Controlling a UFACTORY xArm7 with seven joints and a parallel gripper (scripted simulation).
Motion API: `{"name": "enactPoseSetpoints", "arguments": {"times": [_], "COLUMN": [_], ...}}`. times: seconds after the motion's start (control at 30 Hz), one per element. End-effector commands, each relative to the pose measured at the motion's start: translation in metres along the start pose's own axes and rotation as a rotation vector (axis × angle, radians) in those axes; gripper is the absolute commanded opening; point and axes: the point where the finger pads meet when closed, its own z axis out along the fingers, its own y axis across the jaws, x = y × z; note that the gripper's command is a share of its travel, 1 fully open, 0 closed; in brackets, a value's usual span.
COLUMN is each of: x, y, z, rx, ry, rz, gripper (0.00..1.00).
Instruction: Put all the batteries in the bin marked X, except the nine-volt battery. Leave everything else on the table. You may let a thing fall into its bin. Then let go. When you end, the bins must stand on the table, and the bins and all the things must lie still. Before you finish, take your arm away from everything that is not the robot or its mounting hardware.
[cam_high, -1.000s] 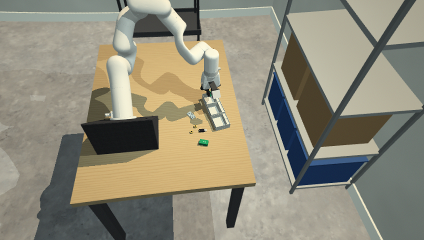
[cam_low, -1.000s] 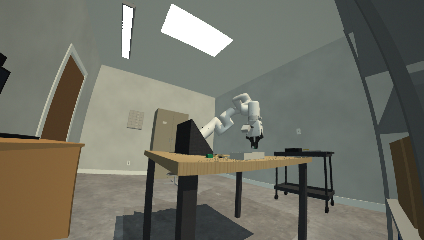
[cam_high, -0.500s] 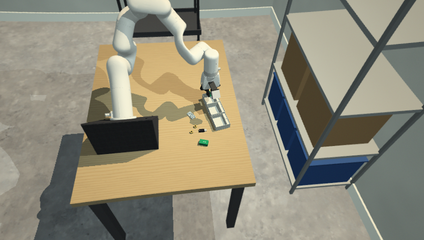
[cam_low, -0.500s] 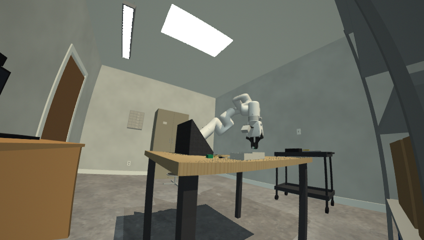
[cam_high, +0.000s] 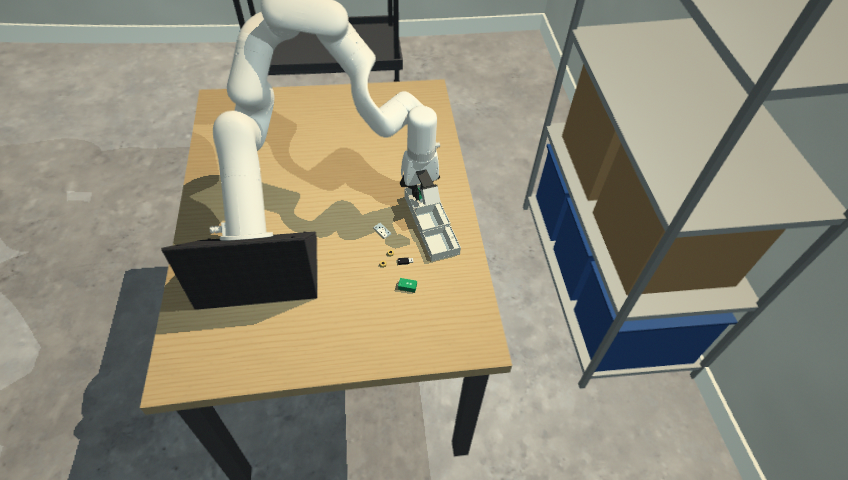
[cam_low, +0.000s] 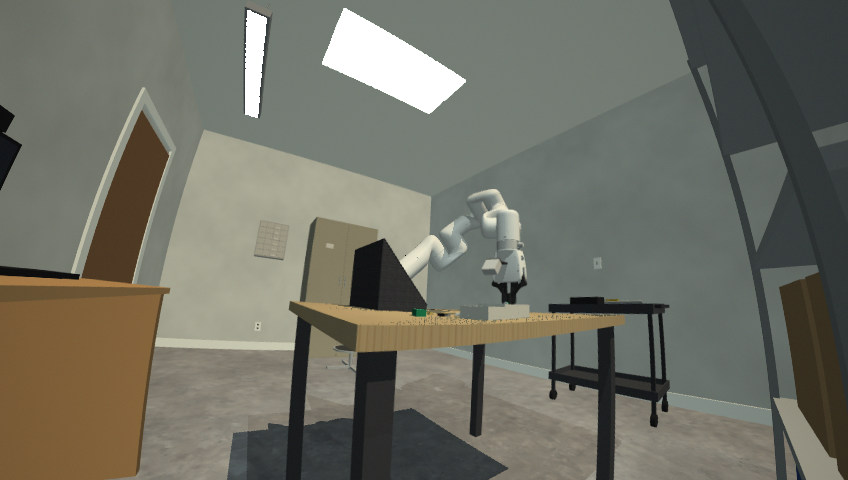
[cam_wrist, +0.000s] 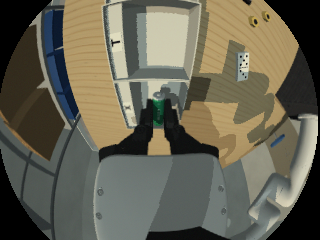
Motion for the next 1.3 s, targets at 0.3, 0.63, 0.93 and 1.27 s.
{"name": "enactPoseSetpoints", "arguments": {"times": [0.3,0.63,0.93,1.27], "x": [0.001,0.001,0.001,0.001], "y": [-0.002,-0.002,-0.002,-0.002], "z": [0.016,0.016,0.016,0.015], "rx": [0.006,0.006,0.006,0.006], "ry": [0.003,0.003,0.003,0.003], "rz": [0.0,0.0,0.0,0.0], "gripper": [0.0,0.0,0.28,0.28]}}
